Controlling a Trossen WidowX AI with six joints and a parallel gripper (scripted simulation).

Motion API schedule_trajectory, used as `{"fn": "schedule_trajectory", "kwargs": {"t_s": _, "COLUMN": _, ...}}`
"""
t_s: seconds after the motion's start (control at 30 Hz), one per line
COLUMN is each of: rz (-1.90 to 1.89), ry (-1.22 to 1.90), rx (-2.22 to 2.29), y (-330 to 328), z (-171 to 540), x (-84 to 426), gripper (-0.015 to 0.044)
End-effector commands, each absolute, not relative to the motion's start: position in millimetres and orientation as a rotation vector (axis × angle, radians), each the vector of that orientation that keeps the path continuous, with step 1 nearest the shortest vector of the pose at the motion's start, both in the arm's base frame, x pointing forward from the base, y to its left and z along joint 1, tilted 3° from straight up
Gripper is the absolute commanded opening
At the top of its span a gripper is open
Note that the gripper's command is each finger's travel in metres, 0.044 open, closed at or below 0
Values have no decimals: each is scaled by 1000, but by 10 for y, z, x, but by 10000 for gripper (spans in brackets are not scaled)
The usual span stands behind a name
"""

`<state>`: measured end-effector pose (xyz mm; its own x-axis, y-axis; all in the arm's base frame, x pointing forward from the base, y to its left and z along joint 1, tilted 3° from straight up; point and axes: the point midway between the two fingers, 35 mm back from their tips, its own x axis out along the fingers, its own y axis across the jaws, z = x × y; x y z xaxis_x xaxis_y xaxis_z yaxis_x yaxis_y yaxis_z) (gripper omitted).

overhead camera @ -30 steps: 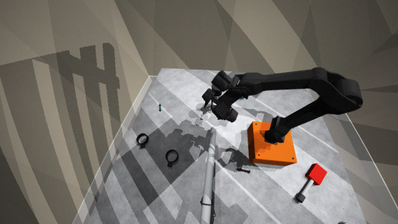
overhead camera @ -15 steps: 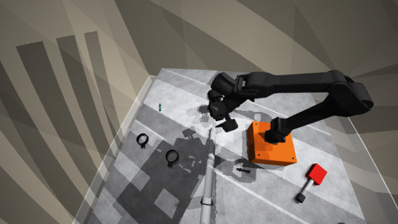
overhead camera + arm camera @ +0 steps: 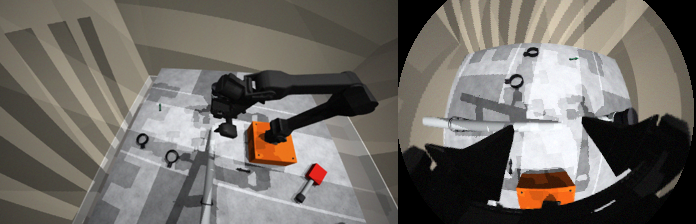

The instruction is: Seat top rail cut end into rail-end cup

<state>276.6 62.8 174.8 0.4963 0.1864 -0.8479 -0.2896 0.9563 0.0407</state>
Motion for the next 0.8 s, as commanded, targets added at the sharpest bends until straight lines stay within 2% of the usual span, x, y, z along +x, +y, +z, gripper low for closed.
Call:
{"fn": "schedule_trajectory", "kwargs": {"t_s": 0.0, "rz": 268, "ry": 1017, "rx": -86, "y": 641, "z": 1768, "x": 2748, "gripper": 440}}
{"fn": "schedule_trajectory", "kwargs": {"t_s": 0.23, "rz": 66, "ry": 1167, "rx": 236, "y": 770, "z": 1582, "x": 2805, "gripper": 440}}
{"fn": "schedule_trajectory", "kwargs": {"t_s": 0.5, "rz": -464, "ry": 1348, "rx": 772, "y": 1026, "z": 1198, "x": 2857, "gripper": 440}}
{"fn": "schedule_trajectory", "kwargs": {"t_s": 0.67, "rz": -877, "ry": 1347, "rx": 1046, "y": 1184, "z": 939, "x": 2849, "gripper": 440}}
{"fn": "schedule_trajectory", "kwargs": {"t_s": 0.77, "rz": -997, "ry": 1327, "rx": 1110, "y": 1226, "z": 865, "x": 2841, "gripper": 440}}
